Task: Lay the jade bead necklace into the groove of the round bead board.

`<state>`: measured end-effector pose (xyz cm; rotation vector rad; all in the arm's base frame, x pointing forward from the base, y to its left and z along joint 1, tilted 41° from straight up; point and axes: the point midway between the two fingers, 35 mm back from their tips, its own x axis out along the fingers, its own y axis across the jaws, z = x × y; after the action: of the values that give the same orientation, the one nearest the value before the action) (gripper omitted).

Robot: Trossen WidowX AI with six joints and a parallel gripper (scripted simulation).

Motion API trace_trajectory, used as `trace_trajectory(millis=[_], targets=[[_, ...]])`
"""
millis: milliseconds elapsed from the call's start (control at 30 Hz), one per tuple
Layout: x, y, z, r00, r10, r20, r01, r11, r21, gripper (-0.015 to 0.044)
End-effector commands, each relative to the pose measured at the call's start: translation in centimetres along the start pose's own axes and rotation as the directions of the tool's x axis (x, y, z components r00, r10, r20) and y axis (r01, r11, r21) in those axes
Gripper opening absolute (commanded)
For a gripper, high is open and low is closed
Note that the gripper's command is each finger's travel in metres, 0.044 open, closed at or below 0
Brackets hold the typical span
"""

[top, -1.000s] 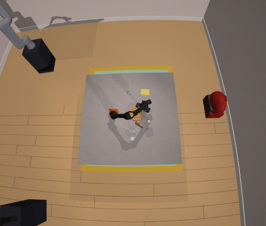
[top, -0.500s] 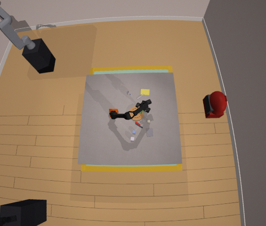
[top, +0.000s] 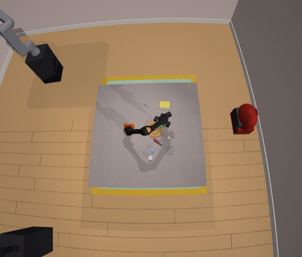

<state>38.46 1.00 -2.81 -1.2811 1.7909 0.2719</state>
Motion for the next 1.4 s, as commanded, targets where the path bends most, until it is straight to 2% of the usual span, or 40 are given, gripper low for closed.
trace_trajectory(millis=[0,767,1267,1367], targets=[[-0.5,-0.2,0.1,1.000,-0.003,0.009,0.003,1.000,0.010,0.0000],[-0.4,5.8,-3.5,1.000,0.000,0.007,0.000,1.000,0.007,0.0000],[1.3,6.0,-3.6,1.000,0.000,0.007,0.000,1.000,0.007,0.0000],[0.7,5.8,-3.5,1.000,0.001,0.012,-0.001,1.000,0.014,0.0079]])
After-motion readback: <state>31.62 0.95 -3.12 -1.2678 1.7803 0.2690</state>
